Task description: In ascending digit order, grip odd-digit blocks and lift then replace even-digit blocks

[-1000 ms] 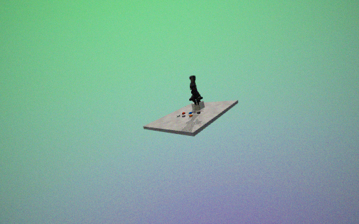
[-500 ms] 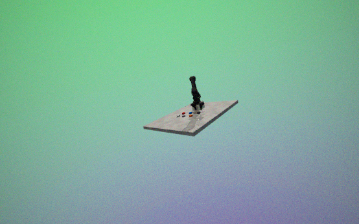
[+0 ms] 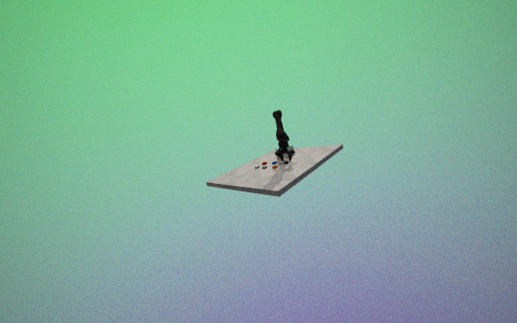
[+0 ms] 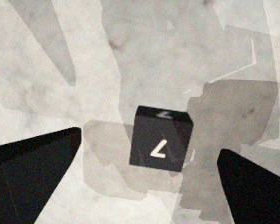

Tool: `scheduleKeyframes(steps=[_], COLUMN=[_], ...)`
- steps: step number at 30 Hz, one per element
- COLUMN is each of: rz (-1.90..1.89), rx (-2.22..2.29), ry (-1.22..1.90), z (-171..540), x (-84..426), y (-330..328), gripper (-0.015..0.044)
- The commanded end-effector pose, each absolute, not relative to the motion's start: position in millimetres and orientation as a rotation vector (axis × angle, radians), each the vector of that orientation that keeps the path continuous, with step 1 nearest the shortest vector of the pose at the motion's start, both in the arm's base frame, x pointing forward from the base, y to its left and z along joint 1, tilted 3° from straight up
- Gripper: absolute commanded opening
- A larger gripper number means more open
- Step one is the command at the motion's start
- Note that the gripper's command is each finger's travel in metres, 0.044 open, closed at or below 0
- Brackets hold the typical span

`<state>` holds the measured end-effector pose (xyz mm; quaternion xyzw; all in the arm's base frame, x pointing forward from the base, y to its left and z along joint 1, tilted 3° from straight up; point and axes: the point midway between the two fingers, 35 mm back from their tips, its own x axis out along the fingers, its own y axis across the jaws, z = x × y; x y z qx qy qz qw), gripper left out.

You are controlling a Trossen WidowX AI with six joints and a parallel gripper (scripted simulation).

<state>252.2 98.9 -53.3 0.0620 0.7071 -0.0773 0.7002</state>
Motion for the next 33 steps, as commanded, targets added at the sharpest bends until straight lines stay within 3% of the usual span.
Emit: scheduleKeyframes(steps=[1,4,15,30,33], rz=[-0.175,-0.175,-0.175,-0.175,-0.175], rx=[0.140,0.140,0.140,0.140,0.140], ry=[1.578,1.578,1.578,1.578,1.578], z=[-61.6,-63.8,-63.8,-63.8,-63.8], x=[250.1,249.9,249.9,249.9,249.9], y=[98.1,98.0,98.0,98.0,98.0], gripper=[0.0400,0.0400,0.0120,0.0120,0.0199])
